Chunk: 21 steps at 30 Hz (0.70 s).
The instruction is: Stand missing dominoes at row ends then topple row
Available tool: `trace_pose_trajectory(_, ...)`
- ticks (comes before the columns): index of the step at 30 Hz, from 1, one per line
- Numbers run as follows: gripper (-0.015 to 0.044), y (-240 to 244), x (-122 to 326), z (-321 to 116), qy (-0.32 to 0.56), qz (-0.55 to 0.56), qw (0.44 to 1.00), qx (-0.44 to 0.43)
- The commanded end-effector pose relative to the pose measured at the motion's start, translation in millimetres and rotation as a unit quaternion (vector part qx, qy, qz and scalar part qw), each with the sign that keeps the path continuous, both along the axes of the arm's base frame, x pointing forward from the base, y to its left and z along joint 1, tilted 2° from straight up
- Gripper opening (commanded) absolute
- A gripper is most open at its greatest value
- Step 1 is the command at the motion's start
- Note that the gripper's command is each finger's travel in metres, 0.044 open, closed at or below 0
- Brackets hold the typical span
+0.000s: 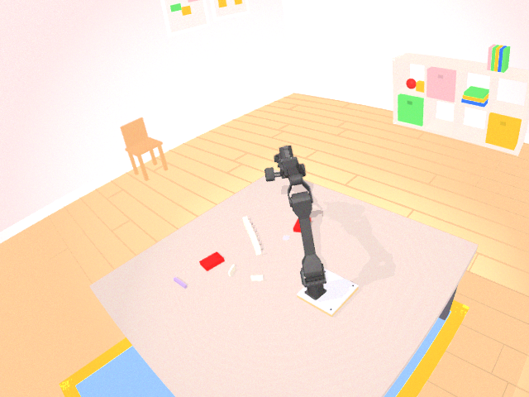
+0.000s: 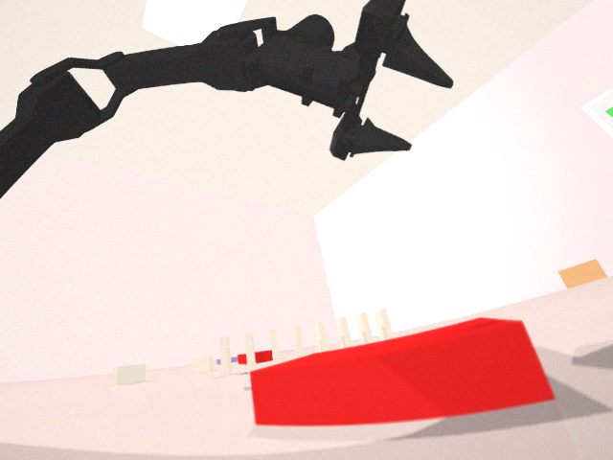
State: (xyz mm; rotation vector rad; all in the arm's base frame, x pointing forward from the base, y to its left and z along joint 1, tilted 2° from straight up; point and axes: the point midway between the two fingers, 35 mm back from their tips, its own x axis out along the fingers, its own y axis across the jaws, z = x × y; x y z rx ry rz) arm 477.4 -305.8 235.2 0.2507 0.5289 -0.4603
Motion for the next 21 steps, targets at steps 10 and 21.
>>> trace_pose_trajectory(10, 0.0440, 211, 20, -66, 0.127, -0.022, 0.959, 0.253)
trace_pose_trajectory(21, 0.0440, 373, -47, -106, 0.287, -0.121, 0.886, 0.342)
